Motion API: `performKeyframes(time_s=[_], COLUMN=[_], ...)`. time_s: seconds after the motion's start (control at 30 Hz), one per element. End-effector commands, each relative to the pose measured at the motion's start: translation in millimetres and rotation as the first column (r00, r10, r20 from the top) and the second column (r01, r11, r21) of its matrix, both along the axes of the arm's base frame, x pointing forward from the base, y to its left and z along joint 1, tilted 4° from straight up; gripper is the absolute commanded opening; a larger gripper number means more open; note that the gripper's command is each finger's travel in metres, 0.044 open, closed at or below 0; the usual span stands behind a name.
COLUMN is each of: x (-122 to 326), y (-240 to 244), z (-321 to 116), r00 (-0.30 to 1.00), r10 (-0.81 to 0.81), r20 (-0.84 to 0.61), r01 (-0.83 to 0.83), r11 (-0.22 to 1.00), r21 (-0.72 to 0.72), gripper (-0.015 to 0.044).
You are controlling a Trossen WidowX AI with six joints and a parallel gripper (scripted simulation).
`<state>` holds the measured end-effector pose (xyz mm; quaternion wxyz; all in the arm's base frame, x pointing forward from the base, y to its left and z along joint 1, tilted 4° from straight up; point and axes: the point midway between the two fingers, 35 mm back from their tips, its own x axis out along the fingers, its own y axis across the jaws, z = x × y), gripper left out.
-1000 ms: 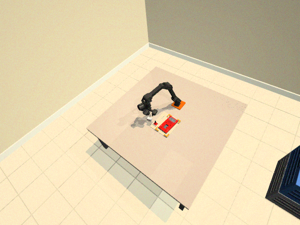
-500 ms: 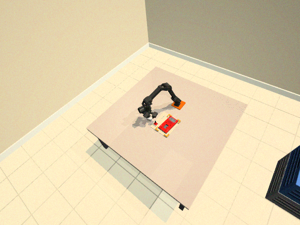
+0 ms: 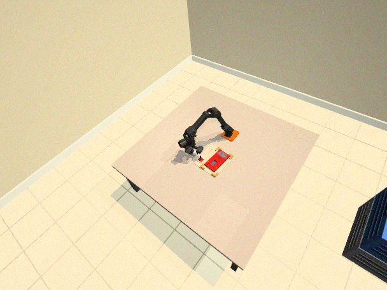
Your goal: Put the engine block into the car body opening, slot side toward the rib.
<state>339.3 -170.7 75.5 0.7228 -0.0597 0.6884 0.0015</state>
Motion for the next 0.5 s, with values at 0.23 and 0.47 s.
performKeyframes(time_s=[0.23, 0.47], x=[-1.7, -1.7], y=[-0.6, -0.6], z=[-14.2, -14.2], r00=[1.0, 1.0], r10=[-0.001, -0.001], r20=[-0.008, -0.008], r01=[0.001, 0.001], r11=[1.0, 1.0], r21=[0.0, 0.0], gripper=[0.0387, 0.0223])
